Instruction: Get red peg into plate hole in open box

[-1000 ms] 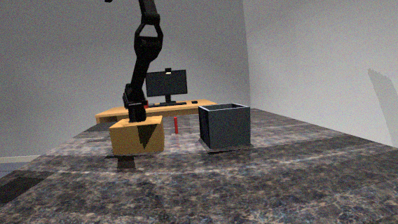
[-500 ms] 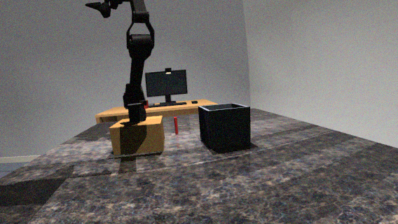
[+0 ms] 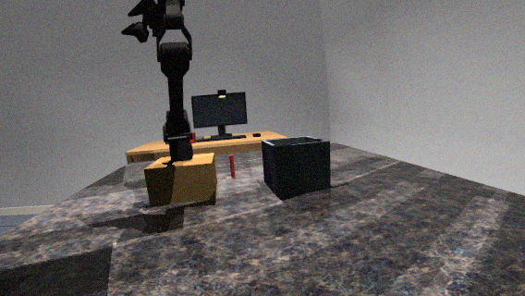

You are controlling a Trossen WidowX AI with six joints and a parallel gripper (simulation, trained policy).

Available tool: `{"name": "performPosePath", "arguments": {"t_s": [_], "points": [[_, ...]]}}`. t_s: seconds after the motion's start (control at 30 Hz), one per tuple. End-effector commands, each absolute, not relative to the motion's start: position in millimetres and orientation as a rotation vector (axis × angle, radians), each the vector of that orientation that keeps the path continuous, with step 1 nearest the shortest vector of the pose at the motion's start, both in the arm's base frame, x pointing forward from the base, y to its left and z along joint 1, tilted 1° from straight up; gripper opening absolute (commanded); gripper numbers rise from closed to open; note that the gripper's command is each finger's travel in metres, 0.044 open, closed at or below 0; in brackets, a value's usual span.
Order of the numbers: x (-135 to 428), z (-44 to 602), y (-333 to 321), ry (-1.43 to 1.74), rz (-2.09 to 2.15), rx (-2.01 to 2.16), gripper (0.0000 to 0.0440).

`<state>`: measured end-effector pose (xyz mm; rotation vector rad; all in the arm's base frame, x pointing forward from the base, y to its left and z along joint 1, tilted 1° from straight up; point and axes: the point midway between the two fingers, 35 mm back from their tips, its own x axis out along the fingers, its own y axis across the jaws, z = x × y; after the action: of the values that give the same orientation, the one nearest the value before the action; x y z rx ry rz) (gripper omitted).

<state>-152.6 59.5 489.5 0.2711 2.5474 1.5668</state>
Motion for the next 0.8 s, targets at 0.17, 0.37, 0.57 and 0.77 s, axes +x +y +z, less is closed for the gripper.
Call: {"name": "performPosePath", "arguments": {"t_s": [0.17,0.37,0.57,0.77], "points": [[-145,447,119,2.544,1.169,0.453,0.044],[-131,418,153,2.495,0.929,0.574,0.044],[-112,388,183,2.42,0.7,0.687,0.044],[-88,357,206,2.321,0.484,0.789,0.044]]}}
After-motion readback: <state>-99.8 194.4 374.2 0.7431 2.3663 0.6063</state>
